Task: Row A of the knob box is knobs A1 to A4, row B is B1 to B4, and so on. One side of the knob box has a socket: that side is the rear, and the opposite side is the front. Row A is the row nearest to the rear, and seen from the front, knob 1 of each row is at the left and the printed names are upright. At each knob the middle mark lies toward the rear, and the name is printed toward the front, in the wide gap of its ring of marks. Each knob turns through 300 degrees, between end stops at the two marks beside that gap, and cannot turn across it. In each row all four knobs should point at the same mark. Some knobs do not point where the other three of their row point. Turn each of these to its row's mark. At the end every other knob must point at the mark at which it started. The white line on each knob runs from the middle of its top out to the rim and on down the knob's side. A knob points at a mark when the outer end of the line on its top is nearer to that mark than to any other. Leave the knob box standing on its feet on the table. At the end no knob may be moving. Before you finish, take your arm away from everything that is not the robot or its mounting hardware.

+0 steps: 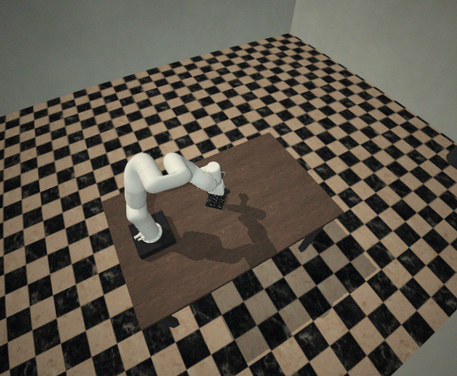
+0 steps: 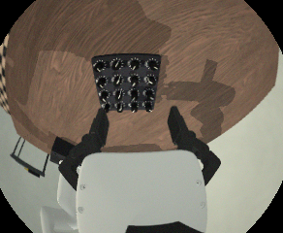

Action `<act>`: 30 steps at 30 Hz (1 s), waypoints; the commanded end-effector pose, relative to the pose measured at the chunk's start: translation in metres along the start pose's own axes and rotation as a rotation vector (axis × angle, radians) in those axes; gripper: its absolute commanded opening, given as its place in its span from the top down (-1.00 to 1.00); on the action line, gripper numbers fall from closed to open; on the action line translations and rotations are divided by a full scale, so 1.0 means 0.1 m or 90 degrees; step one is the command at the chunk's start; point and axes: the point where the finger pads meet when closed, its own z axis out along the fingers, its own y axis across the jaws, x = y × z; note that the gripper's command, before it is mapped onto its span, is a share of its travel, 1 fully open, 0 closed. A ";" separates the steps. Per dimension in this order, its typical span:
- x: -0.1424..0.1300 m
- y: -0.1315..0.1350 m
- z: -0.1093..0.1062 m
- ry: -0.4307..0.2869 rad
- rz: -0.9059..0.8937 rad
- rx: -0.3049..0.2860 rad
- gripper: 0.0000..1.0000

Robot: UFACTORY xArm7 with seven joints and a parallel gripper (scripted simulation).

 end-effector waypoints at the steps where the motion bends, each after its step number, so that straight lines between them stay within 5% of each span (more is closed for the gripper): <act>1: -0.03 -0.04 0.00 0.002 0.005 0.011 -1.00; 30: -0.06 -0.10 0.02 0.003 0.010 0.025 -1.00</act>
